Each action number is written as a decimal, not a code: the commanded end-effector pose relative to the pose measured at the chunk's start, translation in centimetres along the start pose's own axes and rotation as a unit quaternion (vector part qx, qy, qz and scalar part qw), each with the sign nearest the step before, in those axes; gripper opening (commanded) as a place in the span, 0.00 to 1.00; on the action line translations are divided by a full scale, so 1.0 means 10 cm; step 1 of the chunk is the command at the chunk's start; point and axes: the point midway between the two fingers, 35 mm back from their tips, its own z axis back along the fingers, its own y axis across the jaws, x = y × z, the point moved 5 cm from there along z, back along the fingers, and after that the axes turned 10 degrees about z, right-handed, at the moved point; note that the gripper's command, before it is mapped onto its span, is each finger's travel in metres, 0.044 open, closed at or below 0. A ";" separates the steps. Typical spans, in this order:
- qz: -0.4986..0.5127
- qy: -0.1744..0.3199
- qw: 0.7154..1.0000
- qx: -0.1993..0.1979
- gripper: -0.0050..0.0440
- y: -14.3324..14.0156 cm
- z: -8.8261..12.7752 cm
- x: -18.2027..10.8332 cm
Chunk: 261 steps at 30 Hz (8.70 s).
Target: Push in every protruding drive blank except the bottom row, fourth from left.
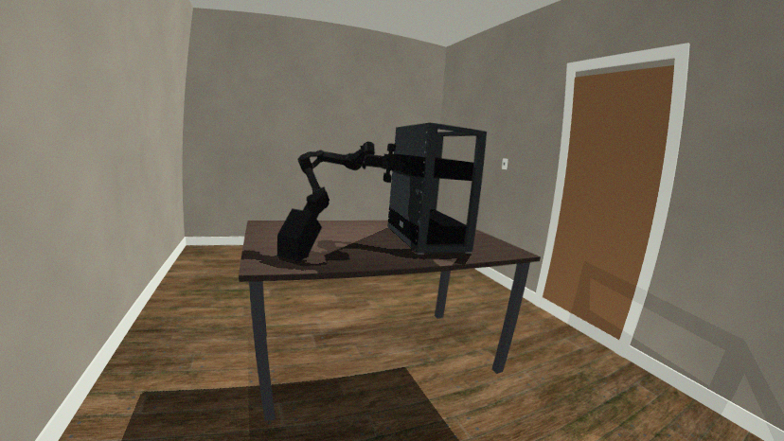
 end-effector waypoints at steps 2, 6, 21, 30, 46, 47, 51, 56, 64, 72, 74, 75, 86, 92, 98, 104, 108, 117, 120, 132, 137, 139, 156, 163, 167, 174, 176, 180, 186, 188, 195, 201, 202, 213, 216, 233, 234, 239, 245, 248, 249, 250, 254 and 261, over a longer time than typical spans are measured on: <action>0.013 0.014 0.999 0.027 0.10 0.18 -0.01 -0.12; 0.013 0.014 0.999 0.027 0.10 0.18 -0.01 -0.12; 0.013 0.014 0.999 0.027 0.10 0.21 -0.04 -0.14; 0.013 0.014 0.999 0.027 0.10 0.21 -0.04 -0.14; 0.013 0.014 0.999 0.027 0.10 0.24 -0.09 -0.16; 0.013 0.014 0.999 0.027 0.10 0.24 -0.09 -0.16; 0.013 0.014 0.999 0.027 0.10 0.24 -0.09 -0.16; 0.013 0.014 0.999 0.027 0.10 0.24 -0.09 -0.16; 0.013 0.014 0.999 0.027 0.10 0.24 -0.09 -0.16; 0.013 0.014 0.999 0.027 0.10 0.24 -0.09 -0.16; 0.013 0.014 0.999 0.027 0.10 0.24 -0.09 -0.16; 0.013 0.014 0.999 0.027 0.10 0.24 -0.08 -0.16; 0.013 0.014 0.999 0.027 0.10 0.23 0.17 -0.16; 0.013 0.014 0.999 0.027 0.10 0.23 0.48 -0.15; 0.013 0.014 0.999 0.027 0.10 0.22 0.66 -0.15; 0.013 0.014 0.999 0.027 0.10 0.22 0.71 -0.15; 0.013 0.014 0.999 0.027 0.10 0.22 0.72 -0.15; 0.013 0.014 0.999 0.027 0.10 0.23 0.74 -0.06; 0.013 0.014 0.999 0.027 0.10 0.23 0.76 -0.01; 0.013 0.014 0.999 0.027 0.10 0.23 0.75 0.07; 0.013 0.014 0.999 0.027 0.10 0.23 0.68 0.07; 0.013 0.014 0.999 0.027 0.10 0.24 0.62 0.07; 0.013 0.014 0.999 0.027 0.10 0.25 0.41 0.06; 0.013 0.014 0.999 0.027 0.10 0.25 0.41 0.06; 0.013 0.014 0.999 0.027 0.10 0.27 0.40 0.05; 0.013 0.014 0.999 0.027 0.10 0.29 0.38 0.03; 0.013 0.014 0.999 0.027 0.10 0.29 0.38 0.03; 0.013 0.014 0.999 0.027 0.10 0.29 0.38 0.03; 0.013 0.014 0.999 0.027 0.10 0.29 0.38 0.03; 0.013 0.014 0.999 0.027 0.10 0.29 0.38 0.03; 0.013 0.014 0.999 0.027 0.10 0.29 0.29 0.03; 0.013 0.014 0.999 0.027 0.10 0.29 0.28 0.03; 0.013 0.014 0.999 0.027 0.10 0.29 0.28 0.03; 0.013 0.014 0.999 0.027 0.10 0.32 0.19 0.00; 0.013 0.014 0.999 0.027 0.10 0.32 0.18 0.00; 0.013 0.014 0.999 0.027 0.10 0.32 0.18 0.00; 0.013 0.014 0.999 0.027 0.10 0.32 0.18 0.00; 0.013 0.014 0.999 0.027 0.10 0.32 0.18 0.00; 0.013 0.014 0.999 0.027 0.10 0.32 0.18 0.00; 0.013 0.014 0.999 0.027 0.10 0.32 0.18 0.00; 0.013 0.014 0.999 0.027 0.10 0.32 0.18 0.00; 0.013 0.014 0.999 0.027 0.10 0.33 0.18 0.00; 0.013 0.014 0.999 0.027 0.10 0.33 0.15 -0.01; 0.013 0.014 0.999 0.027 0.10 0.35 0.09 -0.02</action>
